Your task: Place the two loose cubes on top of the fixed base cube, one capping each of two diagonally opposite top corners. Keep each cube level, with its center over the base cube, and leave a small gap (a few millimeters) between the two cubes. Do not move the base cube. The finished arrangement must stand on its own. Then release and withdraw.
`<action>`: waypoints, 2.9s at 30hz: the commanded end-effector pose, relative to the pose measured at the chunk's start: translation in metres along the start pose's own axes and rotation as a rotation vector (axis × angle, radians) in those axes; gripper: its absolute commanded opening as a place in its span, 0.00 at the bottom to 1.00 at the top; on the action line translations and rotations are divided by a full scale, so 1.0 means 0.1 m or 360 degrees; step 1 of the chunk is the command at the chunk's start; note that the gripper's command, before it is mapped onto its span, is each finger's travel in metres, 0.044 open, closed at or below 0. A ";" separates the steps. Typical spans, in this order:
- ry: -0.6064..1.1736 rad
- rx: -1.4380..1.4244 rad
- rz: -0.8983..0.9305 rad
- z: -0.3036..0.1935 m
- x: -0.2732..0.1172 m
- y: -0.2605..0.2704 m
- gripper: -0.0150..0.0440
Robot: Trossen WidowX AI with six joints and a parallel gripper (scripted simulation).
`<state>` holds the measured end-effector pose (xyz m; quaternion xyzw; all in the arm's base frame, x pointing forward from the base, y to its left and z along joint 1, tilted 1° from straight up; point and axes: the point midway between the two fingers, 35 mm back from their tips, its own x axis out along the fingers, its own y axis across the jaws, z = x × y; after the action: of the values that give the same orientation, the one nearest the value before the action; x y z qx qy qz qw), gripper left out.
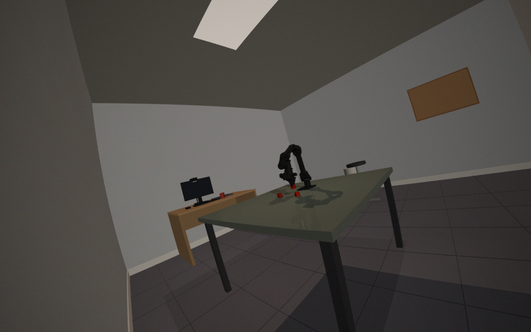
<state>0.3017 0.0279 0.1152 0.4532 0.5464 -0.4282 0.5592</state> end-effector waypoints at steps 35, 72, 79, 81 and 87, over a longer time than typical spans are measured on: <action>-0.0006 0.0106 -0.0003 0.00 0.29 0.00 0.43; 0.0000 0.0098 -0.0002 -0.01 0.17 0.00 0.60; 0.0000 0.0098 -0.0002 -0.01 0.09 0.00 0.60; 0.0000 0.0098 -0.0002 -0.01 0.06 0.00 0.60; 0.0000 0.0098 -0.0002 -0.01 -0.01 0.00 0.60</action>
<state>0.3014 0.0287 0.1099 0.4681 0.5350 -0.4472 0.5429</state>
